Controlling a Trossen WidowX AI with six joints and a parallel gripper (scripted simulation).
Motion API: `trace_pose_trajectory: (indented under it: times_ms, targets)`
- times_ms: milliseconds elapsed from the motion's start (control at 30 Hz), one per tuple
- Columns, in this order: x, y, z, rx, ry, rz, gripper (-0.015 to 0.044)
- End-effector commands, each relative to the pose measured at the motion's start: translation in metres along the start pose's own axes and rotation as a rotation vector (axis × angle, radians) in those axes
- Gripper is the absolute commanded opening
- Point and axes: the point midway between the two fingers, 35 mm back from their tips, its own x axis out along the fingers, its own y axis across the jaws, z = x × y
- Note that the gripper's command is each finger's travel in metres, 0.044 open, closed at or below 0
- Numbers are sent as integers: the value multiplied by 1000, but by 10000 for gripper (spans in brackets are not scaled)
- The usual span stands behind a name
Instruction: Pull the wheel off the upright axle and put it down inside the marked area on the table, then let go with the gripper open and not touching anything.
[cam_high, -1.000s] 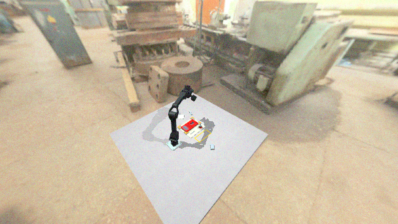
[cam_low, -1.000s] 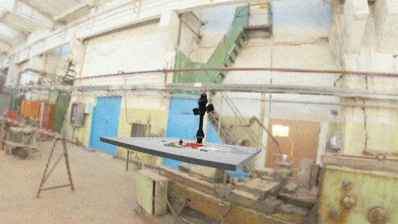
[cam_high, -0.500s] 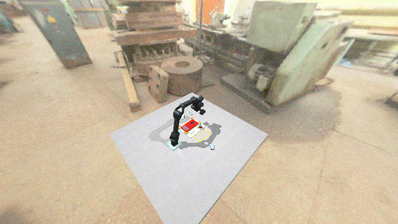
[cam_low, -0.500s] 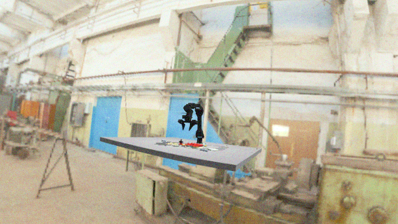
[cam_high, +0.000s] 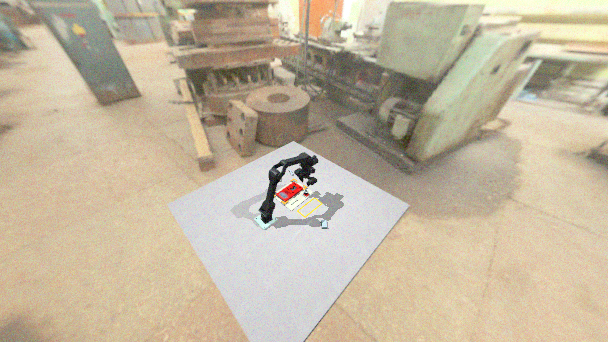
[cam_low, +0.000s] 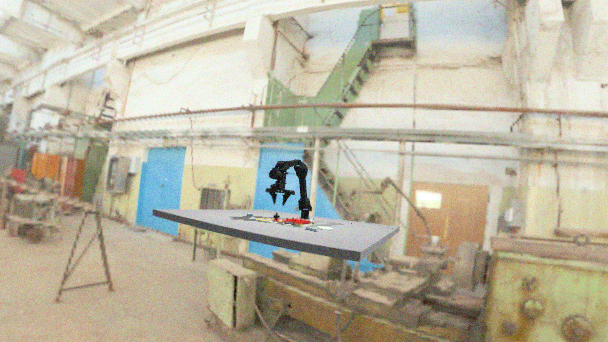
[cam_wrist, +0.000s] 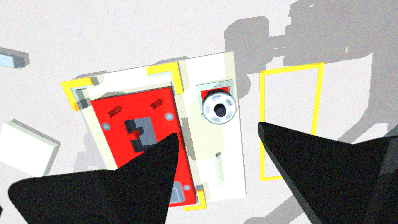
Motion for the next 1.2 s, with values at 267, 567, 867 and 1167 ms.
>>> trace_pose_trajectory:
  times_ms: [267, 567, 867, 1167]
  targets:
    - [12, -11, -2, 1, 15, -7, 300]
    - [67, -10, -3, 1, 15, -7, 300]
    - [76, -9, -3, 1, 15, -7, 300]
    - [72, -9, -3, 3, 15, -1, 162]
